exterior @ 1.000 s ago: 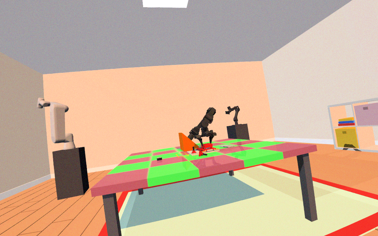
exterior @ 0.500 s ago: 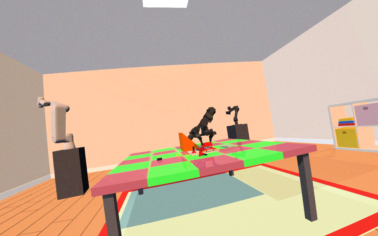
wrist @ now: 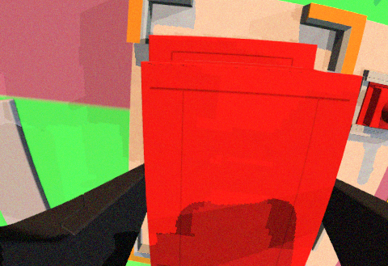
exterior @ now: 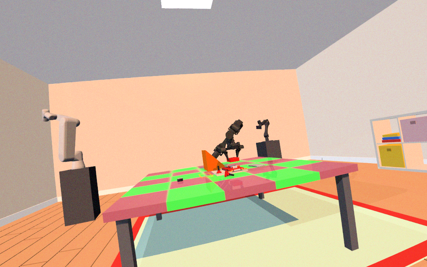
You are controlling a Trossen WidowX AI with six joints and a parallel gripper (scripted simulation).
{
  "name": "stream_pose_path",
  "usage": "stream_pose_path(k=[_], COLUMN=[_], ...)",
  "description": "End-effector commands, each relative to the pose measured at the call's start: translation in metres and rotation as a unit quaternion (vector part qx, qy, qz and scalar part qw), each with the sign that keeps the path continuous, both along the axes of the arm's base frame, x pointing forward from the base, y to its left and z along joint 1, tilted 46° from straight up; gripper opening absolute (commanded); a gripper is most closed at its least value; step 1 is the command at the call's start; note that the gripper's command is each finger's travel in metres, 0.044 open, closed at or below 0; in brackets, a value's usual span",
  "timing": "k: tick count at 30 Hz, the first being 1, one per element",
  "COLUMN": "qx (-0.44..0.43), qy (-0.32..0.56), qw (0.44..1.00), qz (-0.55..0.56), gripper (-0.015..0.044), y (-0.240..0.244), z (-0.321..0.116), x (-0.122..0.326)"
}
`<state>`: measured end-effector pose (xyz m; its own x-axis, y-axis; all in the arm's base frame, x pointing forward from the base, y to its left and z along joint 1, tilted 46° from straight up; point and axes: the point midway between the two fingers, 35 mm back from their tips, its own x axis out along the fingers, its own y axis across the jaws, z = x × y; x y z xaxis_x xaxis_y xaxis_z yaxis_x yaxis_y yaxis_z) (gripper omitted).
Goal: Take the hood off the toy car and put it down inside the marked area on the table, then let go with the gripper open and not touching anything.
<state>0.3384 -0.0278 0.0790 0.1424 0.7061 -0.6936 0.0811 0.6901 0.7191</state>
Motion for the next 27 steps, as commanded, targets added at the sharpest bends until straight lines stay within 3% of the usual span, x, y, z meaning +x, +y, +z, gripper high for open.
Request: stream_pose_path(k=[1,8,27], qx=[-0.004,-0.002,-0.014], qy=[-0.004,-0.001,0.001], qw=[1.0,1.0,1.0], qz=[0.0,-0.002,-0.005], gripper=[0.0,0.0,0.0], y=[-0.012,-0.014,-0.08], z=[0.012,0.005,-0.052], x=[-0.002,-0.002,-0.013])
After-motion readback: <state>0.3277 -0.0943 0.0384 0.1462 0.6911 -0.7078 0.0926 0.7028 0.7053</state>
